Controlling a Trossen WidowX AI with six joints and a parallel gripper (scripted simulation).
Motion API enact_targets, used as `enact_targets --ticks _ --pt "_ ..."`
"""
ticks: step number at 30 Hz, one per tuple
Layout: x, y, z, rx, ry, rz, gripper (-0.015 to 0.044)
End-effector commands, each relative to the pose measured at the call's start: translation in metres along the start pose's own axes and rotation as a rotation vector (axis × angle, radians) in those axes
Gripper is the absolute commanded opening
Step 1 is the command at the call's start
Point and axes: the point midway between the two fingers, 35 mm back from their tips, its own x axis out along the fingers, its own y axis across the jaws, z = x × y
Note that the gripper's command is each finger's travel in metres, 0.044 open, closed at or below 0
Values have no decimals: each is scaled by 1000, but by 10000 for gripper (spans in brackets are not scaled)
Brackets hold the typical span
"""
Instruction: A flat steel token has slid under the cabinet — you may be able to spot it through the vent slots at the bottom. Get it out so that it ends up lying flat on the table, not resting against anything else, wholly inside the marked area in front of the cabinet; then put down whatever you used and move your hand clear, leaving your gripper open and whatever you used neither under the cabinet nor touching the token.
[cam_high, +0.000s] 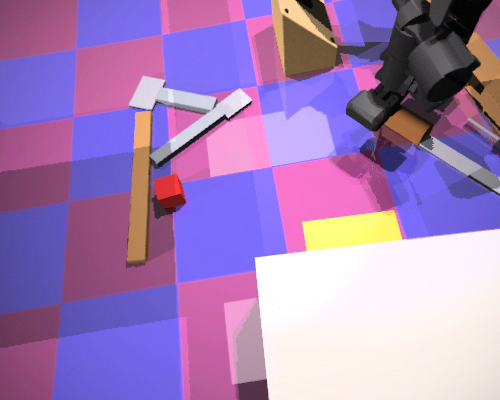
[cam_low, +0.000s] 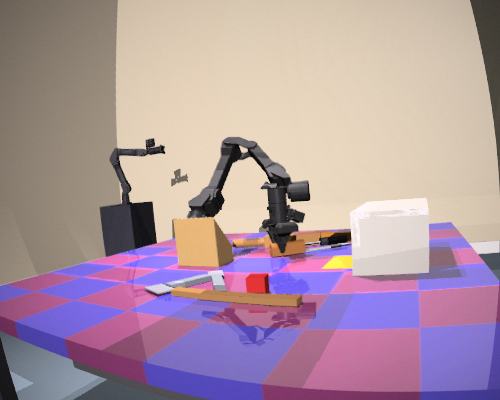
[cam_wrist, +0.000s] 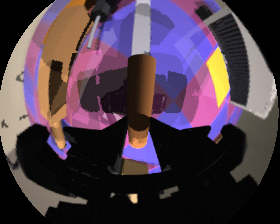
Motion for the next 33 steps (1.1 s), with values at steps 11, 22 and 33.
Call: enact_targets --ticks 11,22,33 --pt "-1 17 9 -4 -5 -2 0" --pt "-1 29 15 -5 -6 -1 0" --pt "-2 42 21 -5 -6 -1 0"
